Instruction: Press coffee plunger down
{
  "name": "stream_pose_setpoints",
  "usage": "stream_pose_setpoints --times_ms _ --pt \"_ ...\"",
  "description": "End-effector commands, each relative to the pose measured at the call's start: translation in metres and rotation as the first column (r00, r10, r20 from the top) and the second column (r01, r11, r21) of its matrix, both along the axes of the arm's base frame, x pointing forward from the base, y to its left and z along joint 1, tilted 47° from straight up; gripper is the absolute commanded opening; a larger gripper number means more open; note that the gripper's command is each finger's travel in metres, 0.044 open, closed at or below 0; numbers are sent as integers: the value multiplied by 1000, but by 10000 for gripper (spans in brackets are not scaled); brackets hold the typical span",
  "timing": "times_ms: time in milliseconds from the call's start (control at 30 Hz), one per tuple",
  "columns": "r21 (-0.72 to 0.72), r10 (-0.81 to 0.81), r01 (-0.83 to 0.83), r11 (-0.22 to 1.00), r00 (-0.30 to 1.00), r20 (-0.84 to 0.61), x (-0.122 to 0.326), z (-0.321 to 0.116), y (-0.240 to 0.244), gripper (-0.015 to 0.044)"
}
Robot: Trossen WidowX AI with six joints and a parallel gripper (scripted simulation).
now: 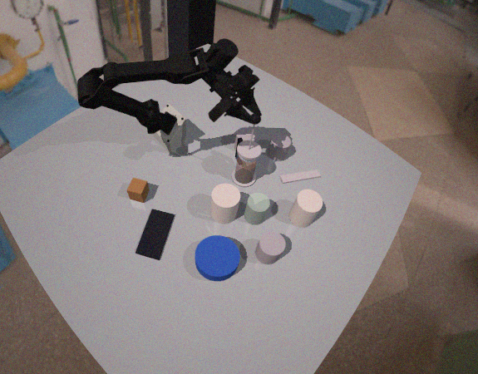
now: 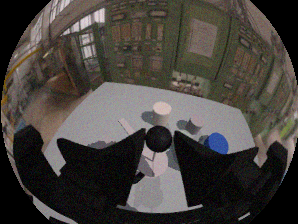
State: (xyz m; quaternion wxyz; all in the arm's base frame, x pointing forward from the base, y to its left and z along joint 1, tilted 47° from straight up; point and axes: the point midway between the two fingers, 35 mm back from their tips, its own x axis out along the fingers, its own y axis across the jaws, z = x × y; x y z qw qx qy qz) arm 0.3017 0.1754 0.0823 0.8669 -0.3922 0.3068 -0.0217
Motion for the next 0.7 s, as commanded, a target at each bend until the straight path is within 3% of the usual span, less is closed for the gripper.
stream_pose_setpoints --times_ms 0,667 --pt "0 5 -5 1000 1000 -4 0 -1 1 125" --pt "1 4 -4 1000 1000 -7 2 -16 -11 122"
